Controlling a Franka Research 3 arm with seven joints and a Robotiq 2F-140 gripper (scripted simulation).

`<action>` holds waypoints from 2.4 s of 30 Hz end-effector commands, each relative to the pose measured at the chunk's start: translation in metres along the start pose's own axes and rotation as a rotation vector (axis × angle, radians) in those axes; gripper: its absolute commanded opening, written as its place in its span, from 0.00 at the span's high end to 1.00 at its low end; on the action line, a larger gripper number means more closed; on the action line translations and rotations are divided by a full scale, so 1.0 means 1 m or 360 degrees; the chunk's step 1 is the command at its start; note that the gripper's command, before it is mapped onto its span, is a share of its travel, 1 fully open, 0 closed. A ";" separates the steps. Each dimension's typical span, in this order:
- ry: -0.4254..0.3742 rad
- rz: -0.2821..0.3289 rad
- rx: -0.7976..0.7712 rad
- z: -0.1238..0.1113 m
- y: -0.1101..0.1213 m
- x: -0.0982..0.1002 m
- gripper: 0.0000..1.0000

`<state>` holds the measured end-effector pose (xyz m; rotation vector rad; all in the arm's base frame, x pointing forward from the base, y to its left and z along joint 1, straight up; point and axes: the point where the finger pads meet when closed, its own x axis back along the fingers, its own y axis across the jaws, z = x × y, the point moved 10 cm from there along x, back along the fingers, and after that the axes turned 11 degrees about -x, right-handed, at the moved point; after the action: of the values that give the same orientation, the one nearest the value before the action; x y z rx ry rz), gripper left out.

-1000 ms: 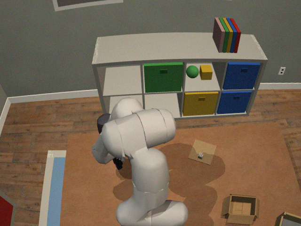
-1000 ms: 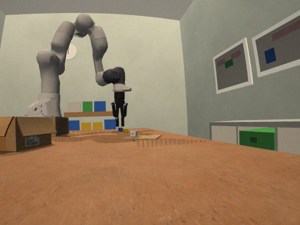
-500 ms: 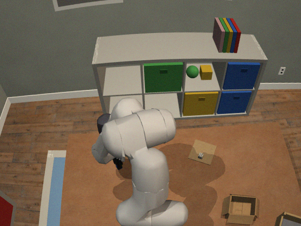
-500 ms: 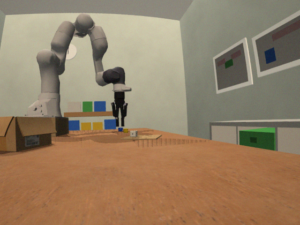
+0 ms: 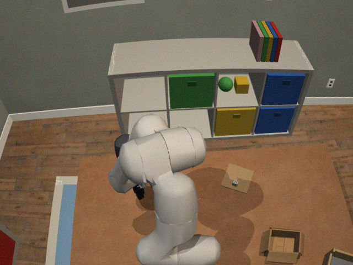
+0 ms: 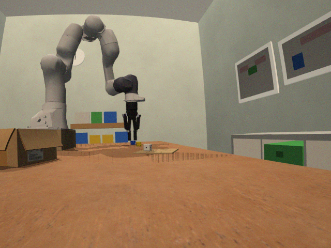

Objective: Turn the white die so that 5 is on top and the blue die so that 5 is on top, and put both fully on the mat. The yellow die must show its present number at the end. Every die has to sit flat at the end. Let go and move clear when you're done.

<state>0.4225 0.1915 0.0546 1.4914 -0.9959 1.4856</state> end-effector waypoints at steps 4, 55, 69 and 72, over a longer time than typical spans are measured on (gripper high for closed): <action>0.0000 0.0013 -0.0009 0.000 -0.002 -0.008 0.68; 0.0000 0.0013 -0.0009 0.000 -0.002 -0.023 0.68; 0.0000 0.0013 -0.0009 0.000 -0.002 -0.023 0.79; 0.0000 0.0013 -0.0009 0.000 -0.002 -0.023 0.79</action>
<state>0.4235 0.1922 0.0322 1.4888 -0.9994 1.4895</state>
